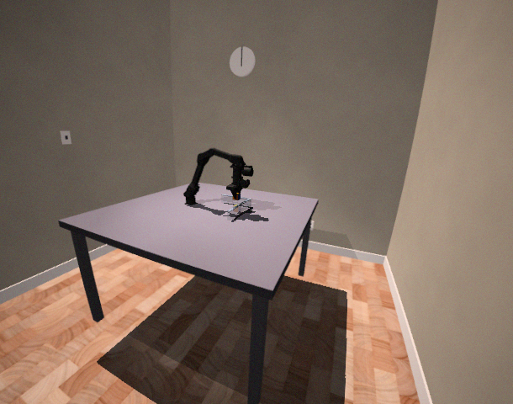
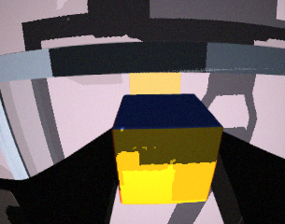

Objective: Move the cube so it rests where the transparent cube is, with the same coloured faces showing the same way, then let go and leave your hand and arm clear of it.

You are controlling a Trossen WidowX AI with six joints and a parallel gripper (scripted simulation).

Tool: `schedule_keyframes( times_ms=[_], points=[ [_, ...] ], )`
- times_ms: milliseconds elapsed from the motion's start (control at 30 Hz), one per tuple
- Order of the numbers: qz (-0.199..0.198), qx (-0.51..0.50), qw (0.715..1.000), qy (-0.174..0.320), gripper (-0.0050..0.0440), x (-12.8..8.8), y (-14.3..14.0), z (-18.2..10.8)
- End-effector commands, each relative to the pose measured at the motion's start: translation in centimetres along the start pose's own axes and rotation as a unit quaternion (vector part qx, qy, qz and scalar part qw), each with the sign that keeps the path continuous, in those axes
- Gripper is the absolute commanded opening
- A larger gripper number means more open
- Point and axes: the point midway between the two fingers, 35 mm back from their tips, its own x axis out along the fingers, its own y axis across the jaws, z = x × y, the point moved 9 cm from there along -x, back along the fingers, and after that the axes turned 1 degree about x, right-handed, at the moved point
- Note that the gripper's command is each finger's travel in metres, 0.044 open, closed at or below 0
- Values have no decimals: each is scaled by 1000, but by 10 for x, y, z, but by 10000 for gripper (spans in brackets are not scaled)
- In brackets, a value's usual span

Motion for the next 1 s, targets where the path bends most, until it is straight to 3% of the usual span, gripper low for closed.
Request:
schedule_keyframes(
  times_ms=[0, 533, 733, 967],
  points=[
    [0, -1, 1000, -14, 0, -8, 0, 0],
    [0, -1, 1000, -14, 0, -8, 0, 0],
    [0, -1, 1000, -14, 0, 10, 0, 2],
    [0, -1, 1000, -14, 0, 10, 0, 2]
  ],
)
